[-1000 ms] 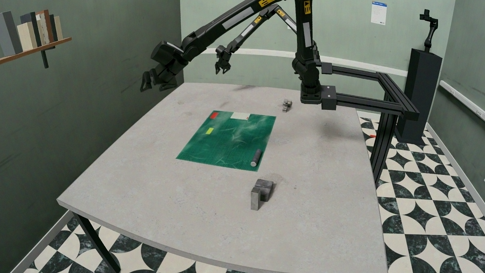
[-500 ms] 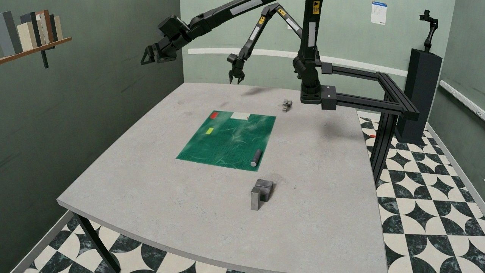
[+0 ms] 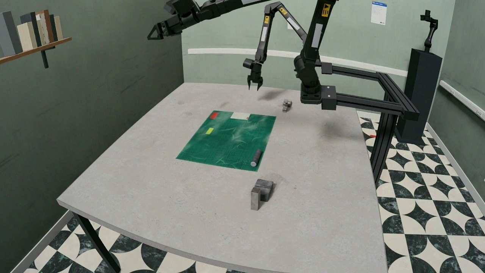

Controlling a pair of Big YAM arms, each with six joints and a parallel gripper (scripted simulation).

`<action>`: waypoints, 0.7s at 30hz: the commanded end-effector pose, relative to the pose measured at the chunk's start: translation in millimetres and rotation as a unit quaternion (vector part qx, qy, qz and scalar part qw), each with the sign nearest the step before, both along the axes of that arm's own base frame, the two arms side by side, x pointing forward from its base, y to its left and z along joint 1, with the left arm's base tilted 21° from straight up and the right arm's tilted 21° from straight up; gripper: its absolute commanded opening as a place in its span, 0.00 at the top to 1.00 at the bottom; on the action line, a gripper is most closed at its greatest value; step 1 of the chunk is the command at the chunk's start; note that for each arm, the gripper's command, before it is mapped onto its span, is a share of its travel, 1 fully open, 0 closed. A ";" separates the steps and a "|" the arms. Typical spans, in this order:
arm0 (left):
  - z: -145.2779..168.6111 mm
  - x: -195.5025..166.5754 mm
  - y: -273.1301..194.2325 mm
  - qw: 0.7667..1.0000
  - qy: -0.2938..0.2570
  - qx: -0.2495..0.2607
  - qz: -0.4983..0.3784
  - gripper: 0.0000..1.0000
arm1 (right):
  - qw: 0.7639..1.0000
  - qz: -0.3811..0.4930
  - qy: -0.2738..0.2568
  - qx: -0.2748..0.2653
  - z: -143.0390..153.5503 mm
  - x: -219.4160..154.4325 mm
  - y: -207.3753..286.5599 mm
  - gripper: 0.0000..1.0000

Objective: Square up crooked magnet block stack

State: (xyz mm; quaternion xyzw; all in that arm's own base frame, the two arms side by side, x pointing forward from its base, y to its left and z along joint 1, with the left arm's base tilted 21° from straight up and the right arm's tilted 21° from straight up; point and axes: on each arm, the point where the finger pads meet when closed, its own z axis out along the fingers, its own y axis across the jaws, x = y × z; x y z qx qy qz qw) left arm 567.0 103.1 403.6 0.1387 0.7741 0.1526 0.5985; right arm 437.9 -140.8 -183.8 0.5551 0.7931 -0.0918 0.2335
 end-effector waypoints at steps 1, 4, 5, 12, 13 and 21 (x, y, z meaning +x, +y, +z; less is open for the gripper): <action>18.5 -3.1 -18.1 0.998 -0.031 -0.045 0.004 0.00 | 0.999 -0.035 -0.016 0.017 -9.2 -20.3 14.2 0.39; 38.5 -10.2 -37.1 0.996 -0.055 -0.074 0.000 0.00 | 0.997 -0.065 -0.032 0.027 1.9 -44.4 18.6 0.39; 45.7 -12.2 -42.5 0.994 -0.064 -0.084 0.000 0.00 | 0.996 -0.076 -0.026 0.032 -3.8 -59.5 21.4 0.39; 71.3 -28.5 -75.4 0.983 -0.103 -0.153 -0.002 0.00 | 0.988 -0.143 -0.032 0.053 0.5 -130.2 33.9 0.39; 73.3 -29.8 -79.0 0.982 -0.106 -0.159 -0.003 0.00 | 0.987 -0.149 -0.030 0.055 0.6 -139.2 35.7 0.39; 105.6 -43.2 -96.6 0.973 -0.138 -0.182 -0.016 0.00 | 0.983 -0.175 0.010 0.062 -22.8 -200.9 32.8 0.39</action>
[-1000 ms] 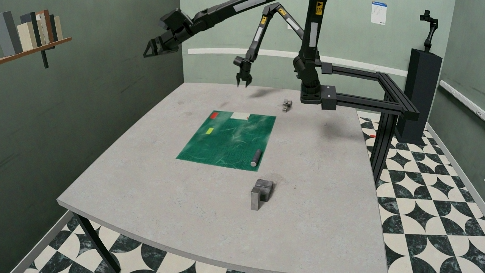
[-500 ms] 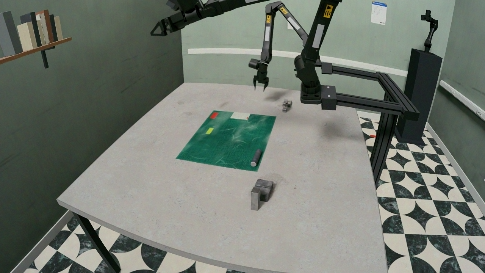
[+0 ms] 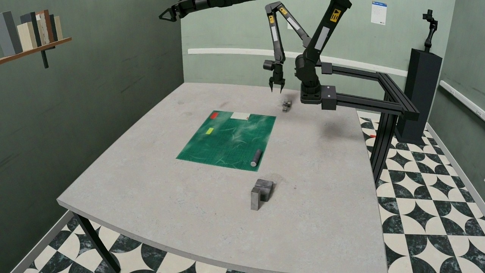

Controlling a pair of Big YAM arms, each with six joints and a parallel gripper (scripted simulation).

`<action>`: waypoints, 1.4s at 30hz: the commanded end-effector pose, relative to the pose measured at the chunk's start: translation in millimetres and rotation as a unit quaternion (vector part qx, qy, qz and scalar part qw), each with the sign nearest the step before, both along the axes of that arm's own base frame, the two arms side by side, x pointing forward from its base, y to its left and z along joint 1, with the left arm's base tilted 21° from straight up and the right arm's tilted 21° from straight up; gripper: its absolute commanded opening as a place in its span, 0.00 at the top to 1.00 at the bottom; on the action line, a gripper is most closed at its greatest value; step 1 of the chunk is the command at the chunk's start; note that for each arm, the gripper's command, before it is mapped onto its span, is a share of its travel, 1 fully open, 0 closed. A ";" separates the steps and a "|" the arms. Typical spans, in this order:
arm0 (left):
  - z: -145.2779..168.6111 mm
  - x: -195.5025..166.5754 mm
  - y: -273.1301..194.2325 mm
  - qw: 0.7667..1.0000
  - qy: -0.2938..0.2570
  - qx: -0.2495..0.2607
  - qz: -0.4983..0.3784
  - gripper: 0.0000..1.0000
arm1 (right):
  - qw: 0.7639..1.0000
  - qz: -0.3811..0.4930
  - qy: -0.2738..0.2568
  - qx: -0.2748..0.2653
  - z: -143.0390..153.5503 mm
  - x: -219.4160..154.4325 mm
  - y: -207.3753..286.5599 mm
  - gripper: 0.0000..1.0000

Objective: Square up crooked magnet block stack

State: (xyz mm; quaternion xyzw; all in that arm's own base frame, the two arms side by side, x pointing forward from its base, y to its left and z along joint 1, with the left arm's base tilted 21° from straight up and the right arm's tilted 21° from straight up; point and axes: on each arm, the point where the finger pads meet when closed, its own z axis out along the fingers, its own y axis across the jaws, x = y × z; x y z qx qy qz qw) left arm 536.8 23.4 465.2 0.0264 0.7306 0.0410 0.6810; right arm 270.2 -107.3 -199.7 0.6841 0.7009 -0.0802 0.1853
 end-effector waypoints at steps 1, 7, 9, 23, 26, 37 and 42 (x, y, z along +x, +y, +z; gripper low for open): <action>41.6 -14.4 -18.8 0.998 -0.049 -0.027 -0.012 0.00 | 1.000 -0.026 0.012 0.008 -9.4 -38.2 -0.8 0.39; 43.4 -20.4 -27.6 0.997 -0.055 -0.047 -0.016 0.00 | 0.999 -0.046 0.013 0.013 -21.7 -57.5 -3.8 0.39; 32.3 -16.3 -29.3 0.998 -0.045 -0.051 -0.016 0.00 | 0.998 -0.052 0.018 0.015 -23.2 -67.4 -2.9 0.39; 59.8 -26.5 -32.9 0.996 -0.071 -0.041 -0.020 0.00 | 0.998 -0.055 0.027 0.018 -27.9 -80.0 -2.8 0.39; 54.2 -22.0 -33.0 0.997 -0.065 -0.041 -0.020 0.00 | 0.998 -0.056 0.015 0.016 -37.4 -66.1 -8.7 0.39; 54.0 -21.8 -33.0 0.997 -0.065 -0.041 -0.020 0.00 | 0.999 -0.050 0.016 0.015 -69.9 -61.9 -21.3 0.39; 54.0 -21.8 -33.0 0.997 -0.065 -0.041 -0.020 0.00 | 0.999 -0.050 0.014 0.014 -85.0 -59.5 -27.2 0.39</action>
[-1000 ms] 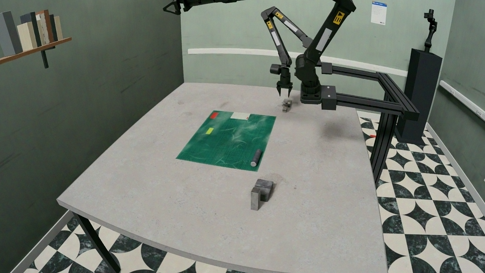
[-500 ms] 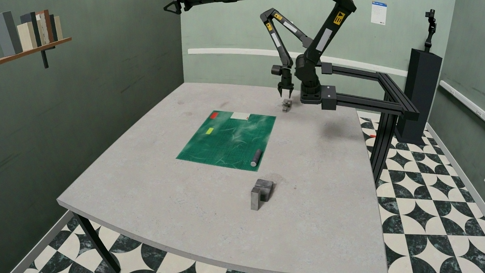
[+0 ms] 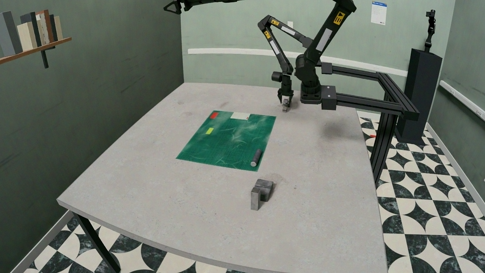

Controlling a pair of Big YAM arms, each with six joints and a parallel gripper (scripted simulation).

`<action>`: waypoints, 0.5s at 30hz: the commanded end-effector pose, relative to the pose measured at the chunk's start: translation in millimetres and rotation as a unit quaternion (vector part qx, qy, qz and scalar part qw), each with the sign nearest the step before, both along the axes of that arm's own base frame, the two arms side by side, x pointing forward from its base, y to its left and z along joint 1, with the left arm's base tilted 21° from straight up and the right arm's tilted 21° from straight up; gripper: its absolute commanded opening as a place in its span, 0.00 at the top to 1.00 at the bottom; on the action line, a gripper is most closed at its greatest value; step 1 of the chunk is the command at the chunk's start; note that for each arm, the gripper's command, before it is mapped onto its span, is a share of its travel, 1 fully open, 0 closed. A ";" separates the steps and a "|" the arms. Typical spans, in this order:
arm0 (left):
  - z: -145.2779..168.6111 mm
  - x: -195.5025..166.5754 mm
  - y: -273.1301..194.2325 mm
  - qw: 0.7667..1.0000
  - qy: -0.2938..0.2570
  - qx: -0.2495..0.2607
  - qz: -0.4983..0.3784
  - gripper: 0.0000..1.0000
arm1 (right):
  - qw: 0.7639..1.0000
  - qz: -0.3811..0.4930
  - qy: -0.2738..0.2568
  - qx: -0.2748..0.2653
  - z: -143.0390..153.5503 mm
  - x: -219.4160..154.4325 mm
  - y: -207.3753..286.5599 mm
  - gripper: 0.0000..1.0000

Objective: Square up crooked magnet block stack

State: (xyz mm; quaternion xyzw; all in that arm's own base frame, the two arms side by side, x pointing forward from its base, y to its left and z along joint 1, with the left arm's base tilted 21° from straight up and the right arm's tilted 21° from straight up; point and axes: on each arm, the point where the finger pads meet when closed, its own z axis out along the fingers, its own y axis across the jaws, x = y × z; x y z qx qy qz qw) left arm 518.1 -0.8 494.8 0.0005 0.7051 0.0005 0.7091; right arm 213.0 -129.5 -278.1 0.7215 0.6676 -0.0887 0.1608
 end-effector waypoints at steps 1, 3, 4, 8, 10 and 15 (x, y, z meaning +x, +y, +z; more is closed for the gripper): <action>24.3 -3.2 -8.8 1.000 -0.028 0.006 -0.008 0.00 | 1.000 -0.004 -0.001 0.000 -6.2 -2.5 -4.7 0.39; 24.3 -3.2 -8.8 1.000 -0.028 0.006 -0.008 0.00 | 1.000 -0.004 -0.001 0.000 -6.2 -2.5 -4.7 0.39; 24.3 -3.2 -8.8 1.000 -0.028 0.006 -0.008 0.00 | 1.000 0.003 0.001 -0.001 -12.1 -1.7 -7.0 0.39; 24.3 -3.2 -8.8 1.000 -0.028 0.006 -0.008 0.00 | 1.000 0.002 0.001 -0.001 -25.7 -0.7 -11.9 0.39; 24.3 -3.2 -8.8 1.000 -0.028 0.006 -0.008 0.00 | 1.000 0.002 0.001 0.000 -32.1 -0.5 -14.2 0.39; 24.3 -3.2 -8.8 1.000 -0.028 0.006 -0.008 0.00 | 1.000 -0.009 -0.004 -0.001 -21.0 4.5 -13.4 0.39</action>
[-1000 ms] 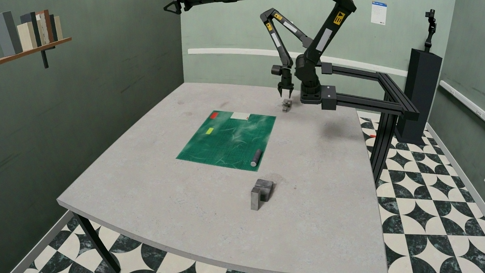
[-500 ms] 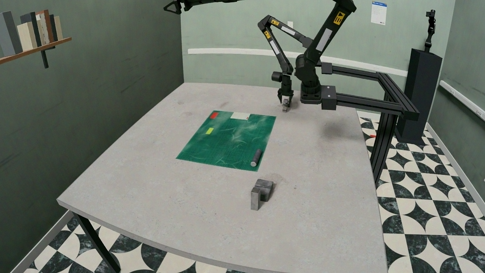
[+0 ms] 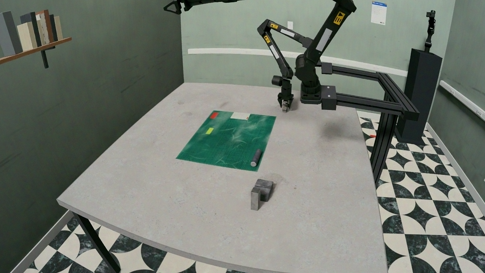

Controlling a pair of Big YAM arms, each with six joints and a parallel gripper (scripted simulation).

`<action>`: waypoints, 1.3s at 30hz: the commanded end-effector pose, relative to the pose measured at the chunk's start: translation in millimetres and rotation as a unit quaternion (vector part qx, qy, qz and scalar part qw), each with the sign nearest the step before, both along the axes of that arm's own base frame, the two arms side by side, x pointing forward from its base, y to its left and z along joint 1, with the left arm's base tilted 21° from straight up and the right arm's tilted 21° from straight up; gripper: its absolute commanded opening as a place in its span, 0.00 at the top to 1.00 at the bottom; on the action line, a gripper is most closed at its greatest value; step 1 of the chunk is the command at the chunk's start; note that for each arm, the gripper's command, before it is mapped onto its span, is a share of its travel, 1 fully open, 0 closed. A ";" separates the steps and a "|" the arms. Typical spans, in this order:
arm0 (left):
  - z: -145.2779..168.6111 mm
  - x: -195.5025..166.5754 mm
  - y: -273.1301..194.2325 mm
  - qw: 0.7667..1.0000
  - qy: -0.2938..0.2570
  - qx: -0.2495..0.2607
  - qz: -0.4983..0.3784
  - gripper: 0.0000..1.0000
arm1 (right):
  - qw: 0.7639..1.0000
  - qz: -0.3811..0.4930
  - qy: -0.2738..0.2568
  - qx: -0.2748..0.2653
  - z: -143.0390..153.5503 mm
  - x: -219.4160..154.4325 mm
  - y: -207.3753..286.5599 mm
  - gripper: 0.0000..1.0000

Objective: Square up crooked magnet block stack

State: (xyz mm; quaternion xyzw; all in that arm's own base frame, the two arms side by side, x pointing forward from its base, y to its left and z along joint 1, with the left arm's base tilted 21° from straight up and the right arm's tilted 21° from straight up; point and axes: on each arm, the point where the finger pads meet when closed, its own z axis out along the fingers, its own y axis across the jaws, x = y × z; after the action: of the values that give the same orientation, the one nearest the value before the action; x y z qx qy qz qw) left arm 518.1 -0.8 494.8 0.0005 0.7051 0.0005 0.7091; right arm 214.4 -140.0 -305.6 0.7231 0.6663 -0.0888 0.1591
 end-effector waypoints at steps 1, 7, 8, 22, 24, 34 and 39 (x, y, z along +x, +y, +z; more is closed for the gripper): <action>24.3 -3.2 -8.8 1.000 -0.028 0.006 -0.008 0.00 | 1.000 -0.004 -0.010 -0.005 4.9 10.5 -4.1 0.39; 24.4 -3.2 -8.8 1.000 -0.028 0.006 -0.008 0.00 | 1.000 0.002 0.016 0.006 4.3 -19.8 11.7 0.39; 24.3 -3.2 -8.8 1.000 -0.028 0.006 -0.008 0.00 | 1.000 0.002 0.014 0.005 5.2 -20.0 11.8 0.39; 24.3 -3.2 -8.8 1.000 -0.028 0.006 -0.008 0.00 | 1.000 0.007 0.017 0.005 4.6 -16.8 11.8 0.69; 24.3 -3.2 -8.8 1.000 -0.028 0.006 -0.008 0.00 | 1.000 0.008 0.017 0.005 4.5 -16.2 11.8 0.69; 24.4 -3.2 -8.8 1.000 -0.028 0.006 -0.008 0.00 | 1.000 0.008 0.017 0.006 4.5 -16.2 11.9 0.69; 24.3 -3.2 -8.8 1.000 -0.028 0.006 -0.008 0.00 | 1.000 0.008 0.017 0.006 4.5 -16.2 11.9 0.70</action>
State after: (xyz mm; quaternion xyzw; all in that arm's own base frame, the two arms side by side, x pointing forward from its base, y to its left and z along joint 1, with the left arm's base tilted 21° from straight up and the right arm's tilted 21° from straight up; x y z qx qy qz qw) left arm 518.1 -0.8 494.8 0.0005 0.7051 0.0005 0.7091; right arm 216.9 -139.9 -305.1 0.7212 0.6677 -0.0881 0.1622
